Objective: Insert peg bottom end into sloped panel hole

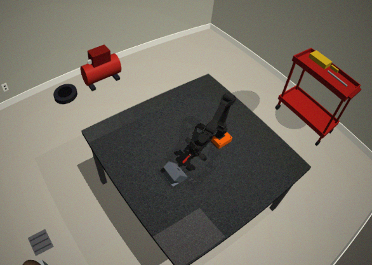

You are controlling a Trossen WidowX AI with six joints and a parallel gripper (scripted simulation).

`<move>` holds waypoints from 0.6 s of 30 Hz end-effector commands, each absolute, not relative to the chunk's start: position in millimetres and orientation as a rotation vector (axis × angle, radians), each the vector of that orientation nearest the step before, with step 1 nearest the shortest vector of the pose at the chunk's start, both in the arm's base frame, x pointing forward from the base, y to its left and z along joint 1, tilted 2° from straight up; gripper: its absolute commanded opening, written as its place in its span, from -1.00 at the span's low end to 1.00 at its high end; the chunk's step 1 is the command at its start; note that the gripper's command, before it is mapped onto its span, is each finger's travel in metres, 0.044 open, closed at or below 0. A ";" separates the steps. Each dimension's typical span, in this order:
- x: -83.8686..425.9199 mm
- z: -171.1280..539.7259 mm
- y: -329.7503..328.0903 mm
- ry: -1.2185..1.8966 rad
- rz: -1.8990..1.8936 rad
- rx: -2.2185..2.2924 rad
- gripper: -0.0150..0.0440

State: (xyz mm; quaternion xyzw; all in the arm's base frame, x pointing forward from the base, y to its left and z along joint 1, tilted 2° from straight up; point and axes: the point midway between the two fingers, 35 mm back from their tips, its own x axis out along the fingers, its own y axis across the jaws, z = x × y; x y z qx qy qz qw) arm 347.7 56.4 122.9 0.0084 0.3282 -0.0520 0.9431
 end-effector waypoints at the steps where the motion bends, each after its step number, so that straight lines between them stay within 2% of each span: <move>1: 351.0 118.0 58.1 0.671 -0.099 0.020 -0.49; 18: 362.9 107.1 61.5 0.649 -0.090 0.030 -0.49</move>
